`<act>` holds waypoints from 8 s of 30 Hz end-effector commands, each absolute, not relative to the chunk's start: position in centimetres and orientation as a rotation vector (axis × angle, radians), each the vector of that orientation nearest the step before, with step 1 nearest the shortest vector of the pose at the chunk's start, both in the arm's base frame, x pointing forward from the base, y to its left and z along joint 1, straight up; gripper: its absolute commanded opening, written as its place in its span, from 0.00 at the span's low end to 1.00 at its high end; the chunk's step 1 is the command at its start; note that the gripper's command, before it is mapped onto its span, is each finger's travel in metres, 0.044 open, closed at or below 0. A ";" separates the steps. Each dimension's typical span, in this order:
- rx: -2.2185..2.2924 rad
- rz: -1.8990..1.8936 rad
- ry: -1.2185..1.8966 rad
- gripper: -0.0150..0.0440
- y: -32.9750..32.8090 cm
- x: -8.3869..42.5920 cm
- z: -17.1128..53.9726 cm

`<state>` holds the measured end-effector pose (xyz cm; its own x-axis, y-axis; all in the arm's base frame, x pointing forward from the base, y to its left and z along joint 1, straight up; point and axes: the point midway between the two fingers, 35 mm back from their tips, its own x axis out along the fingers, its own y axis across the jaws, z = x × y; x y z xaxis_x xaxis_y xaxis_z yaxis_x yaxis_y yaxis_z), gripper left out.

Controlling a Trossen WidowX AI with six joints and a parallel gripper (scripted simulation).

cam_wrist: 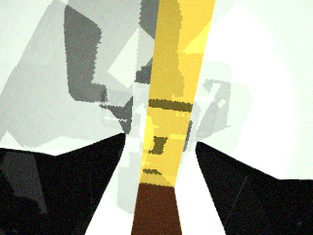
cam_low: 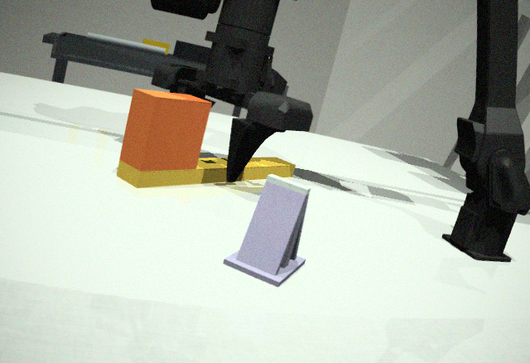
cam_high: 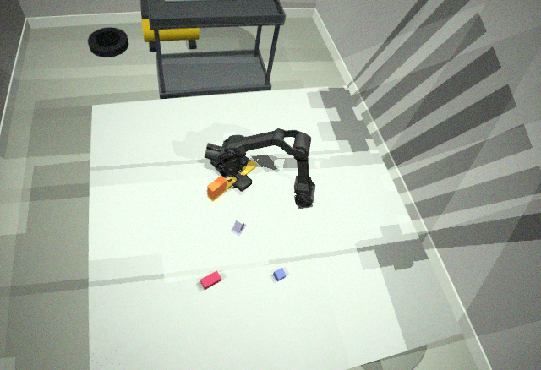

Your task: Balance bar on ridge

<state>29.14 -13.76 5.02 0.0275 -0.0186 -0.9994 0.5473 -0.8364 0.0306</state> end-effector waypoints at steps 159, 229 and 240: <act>1.763 -1.714 0.744 0.25 4.7 27.2 12.1; 1.763 -1.713 0.744 0.25 4.7 27.2 11.5; 1.763 -1.714 0.744 0.25 4.7 27.2 11.5</act>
<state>27.20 4.65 11.52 0.0256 -0.0005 -0.9997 0.7284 -0.6849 0.0190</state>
